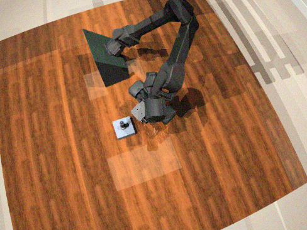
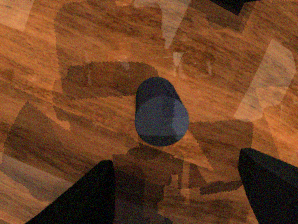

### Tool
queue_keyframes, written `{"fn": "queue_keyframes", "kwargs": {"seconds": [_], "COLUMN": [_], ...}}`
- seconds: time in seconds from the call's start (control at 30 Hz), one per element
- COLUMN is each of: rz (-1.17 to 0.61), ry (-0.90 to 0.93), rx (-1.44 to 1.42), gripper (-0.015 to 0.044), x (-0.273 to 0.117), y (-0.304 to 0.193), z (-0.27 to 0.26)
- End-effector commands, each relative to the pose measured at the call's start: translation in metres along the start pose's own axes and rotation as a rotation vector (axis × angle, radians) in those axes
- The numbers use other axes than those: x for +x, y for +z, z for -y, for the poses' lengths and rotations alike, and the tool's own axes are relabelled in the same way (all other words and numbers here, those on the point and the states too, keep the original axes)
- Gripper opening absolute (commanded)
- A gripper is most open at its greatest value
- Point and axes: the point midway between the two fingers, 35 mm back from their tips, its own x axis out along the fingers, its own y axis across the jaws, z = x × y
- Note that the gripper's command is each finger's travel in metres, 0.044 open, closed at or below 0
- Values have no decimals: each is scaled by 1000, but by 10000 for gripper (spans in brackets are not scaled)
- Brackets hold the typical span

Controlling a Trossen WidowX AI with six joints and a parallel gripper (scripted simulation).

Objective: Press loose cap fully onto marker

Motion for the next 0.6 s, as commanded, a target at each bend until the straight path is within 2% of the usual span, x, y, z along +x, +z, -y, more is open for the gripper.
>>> {"fn": "queue_keyframes", "kwargs": {"seconds": [0.0, 0.57], "rz": [-6, -5], "ry": [2, 2], "rx": [10, 10], "gripper": [250, 250], "x": [11, 40], "y": [0, 2], "z": [0, -3]}}
